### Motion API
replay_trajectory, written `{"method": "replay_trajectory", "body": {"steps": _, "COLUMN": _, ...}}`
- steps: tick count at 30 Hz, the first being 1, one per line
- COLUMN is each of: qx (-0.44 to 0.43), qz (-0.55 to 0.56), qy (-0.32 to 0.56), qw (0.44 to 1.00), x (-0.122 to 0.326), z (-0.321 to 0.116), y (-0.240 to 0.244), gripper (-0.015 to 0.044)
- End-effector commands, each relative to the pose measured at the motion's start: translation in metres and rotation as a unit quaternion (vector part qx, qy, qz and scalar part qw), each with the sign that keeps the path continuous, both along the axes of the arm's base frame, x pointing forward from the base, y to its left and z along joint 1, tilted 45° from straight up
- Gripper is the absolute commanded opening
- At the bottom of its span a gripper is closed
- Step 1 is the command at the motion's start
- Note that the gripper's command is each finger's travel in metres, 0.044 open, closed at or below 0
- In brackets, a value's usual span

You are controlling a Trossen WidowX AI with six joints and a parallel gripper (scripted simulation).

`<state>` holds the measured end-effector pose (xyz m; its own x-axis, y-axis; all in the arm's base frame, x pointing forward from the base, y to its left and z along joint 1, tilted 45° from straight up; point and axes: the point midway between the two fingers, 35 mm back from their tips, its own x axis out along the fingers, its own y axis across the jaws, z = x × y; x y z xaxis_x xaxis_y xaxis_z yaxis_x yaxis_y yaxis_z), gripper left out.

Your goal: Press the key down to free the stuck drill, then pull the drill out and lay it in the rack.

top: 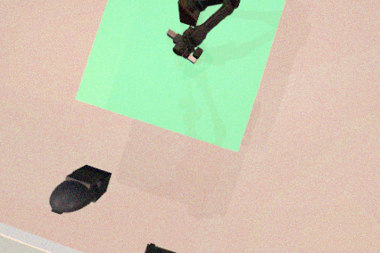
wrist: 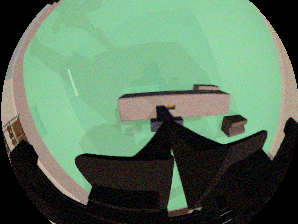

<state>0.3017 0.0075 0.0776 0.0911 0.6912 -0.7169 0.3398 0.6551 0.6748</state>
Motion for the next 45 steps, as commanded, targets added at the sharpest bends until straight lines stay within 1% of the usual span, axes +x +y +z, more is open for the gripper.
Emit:
{"method": "replay_trajectory", "body": {"steps": 1, "qx": 0.004, "qz": 0.002, "qy": 0.004, "qw": 1.0, "x": 0.0, "z": -0.003, "y": 0.004, "gripper": 0.0}}
{"method": "replay_trajectory", "body": {"steps": 45, "qx": 0.004, "qz": 0.002, "qy": 0.004, "qw": 1.0, "x": -0.001, "z": -0.011, "y": 0.017, "gripper": 0.0}}
